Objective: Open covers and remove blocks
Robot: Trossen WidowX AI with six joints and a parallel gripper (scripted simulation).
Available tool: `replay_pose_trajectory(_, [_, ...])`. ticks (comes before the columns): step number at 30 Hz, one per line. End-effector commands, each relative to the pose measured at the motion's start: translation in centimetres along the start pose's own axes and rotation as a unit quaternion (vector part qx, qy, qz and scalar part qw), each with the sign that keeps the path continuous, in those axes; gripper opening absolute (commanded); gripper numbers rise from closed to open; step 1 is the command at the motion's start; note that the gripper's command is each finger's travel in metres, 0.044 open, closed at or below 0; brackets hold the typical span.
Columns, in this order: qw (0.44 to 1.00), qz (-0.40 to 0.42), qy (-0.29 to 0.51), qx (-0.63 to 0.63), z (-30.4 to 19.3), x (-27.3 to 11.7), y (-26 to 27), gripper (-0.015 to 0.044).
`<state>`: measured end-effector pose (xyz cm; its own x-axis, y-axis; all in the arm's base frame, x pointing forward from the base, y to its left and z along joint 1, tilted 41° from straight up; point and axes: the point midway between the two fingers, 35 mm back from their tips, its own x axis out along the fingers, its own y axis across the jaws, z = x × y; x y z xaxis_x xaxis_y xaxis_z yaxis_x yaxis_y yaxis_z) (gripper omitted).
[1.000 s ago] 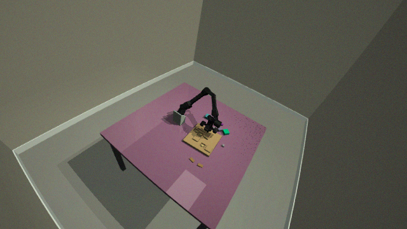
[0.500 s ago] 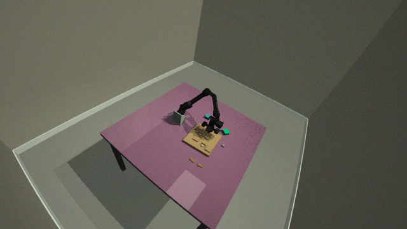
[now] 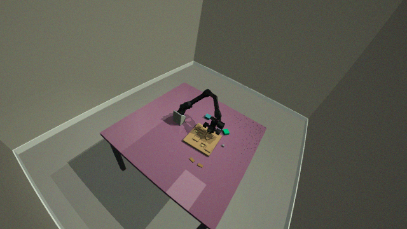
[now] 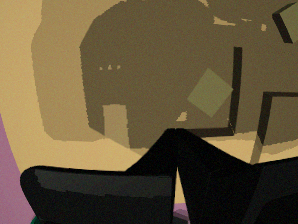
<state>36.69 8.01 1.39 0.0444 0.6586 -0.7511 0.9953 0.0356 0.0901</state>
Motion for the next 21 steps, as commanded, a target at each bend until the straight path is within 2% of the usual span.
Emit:
replay_pose_trajectory(1, [1.000, 0.000, 0.001, 0.001, 0.2, 0.0, 0.6, 0.0000])
replay_pose_trajectory(21, [1.000, 0.001, 0.001, 0.001, 0.9, 0.0, 2.8, 0.0000])
